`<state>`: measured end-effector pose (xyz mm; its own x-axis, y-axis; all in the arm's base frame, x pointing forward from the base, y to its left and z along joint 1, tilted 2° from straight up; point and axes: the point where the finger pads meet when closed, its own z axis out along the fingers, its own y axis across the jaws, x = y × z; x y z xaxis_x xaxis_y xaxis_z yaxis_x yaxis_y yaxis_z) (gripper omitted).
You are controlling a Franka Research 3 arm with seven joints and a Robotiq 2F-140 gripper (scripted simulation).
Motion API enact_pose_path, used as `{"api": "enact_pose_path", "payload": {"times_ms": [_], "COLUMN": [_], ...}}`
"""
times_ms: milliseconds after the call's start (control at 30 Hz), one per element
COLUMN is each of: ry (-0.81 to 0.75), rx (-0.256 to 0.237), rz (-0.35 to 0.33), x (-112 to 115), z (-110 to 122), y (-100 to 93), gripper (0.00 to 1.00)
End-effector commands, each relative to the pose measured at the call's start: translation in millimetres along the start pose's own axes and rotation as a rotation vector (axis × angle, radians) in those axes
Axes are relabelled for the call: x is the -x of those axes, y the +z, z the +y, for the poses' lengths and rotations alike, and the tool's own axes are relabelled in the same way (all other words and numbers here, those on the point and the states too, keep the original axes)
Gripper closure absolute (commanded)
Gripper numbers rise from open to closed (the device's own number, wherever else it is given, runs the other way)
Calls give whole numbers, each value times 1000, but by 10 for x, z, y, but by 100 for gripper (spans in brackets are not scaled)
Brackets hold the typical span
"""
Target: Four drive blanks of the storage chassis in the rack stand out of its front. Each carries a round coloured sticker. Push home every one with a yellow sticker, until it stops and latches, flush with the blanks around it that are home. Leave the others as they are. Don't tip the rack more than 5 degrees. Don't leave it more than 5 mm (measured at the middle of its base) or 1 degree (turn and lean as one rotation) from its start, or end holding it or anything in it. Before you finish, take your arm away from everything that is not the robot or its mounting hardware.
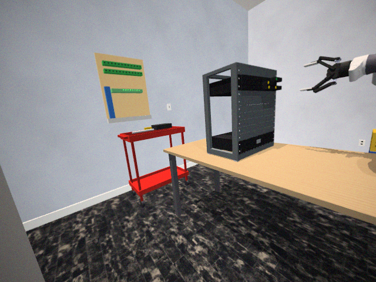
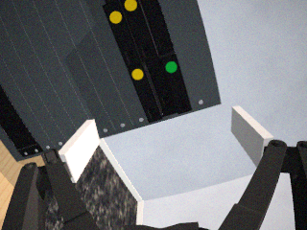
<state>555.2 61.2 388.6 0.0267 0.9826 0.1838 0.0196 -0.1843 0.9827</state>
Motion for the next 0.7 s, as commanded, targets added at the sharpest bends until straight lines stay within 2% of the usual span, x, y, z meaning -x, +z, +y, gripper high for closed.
{"api": "enact_pose_path", "payload": {"times_ms": [0, 667], "ry": [-102, -180], "rx": [2, -4], "rz": [33, 86], "x": [-97, -280], "z": [-34, -134], "y": [-31, -89], "gripper": [0, 0]}}
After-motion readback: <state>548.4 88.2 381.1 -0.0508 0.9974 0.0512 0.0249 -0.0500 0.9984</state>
